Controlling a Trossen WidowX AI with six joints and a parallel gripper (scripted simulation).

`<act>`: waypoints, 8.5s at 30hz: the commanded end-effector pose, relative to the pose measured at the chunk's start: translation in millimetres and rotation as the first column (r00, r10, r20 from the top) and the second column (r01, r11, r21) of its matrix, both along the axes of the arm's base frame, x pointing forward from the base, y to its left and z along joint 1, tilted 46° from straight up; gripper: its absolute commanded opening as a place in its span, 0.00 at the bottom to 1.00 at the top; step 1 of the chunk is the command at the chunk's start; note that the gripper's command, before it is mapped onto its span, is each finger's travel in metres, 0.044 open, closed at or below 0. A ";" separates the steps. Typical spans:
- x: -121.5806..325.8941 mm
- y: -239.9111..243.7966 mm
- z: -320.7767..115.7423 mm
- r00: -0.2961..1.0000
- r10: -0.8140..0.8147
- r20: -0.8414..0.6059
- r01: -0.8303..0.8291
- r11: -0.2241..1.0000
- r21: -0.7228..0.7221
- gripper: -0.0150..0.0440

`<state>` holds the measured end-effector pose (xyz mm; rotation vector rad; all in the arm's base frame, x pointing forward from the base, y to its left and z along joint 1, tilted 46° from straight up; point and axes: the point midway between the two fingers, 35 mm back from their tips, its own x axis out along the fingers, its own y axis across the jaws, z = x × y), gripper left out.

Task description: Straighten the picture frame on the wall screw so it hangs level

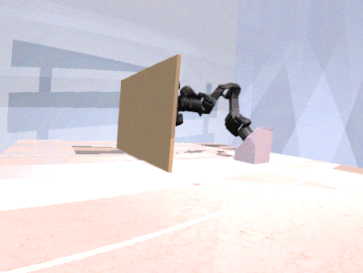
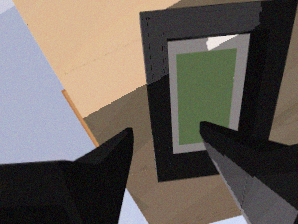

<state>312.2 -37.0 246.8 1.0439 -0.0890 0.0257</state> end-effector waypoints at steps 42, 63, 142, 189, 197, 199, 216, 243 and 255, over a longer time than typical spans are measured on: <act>41.1 -1.5 6.7 1.000 -0.004 0.009 0.004 1.000 -0.006 0.69; 41.1 -1.5 6.7 1.000 -0.004 0.009 0.004 1.000 -0.006 0.69; 40.3 5.0 17.3 1.000 -0.004 0.009 0.004 1.000 -0.005 0.25; 40.5 5.8 15.2 1.000 -0.004 0.009 0.004 1.000 -0.005 0.25; 40.6 6.5 14.8 1.000 -0.004 0.009 0.004 1.000 -0.005 0.25; 40.6 6.6 14.6 1.000 -0.004 0.009 0.004 1.000 -0.005 0.25; 41.0 10.8 12.4 1.000 -0.004 0.009 0.004 1.000 -0.005 0.25; 41.0 11.0 11.6 1.000 -0.004 0.009 0.004 1.000 -0.005 0.25; 41.1 11.4 11.5 1.000 -0.004 0.009 0.004 1.000 -0.005 0.25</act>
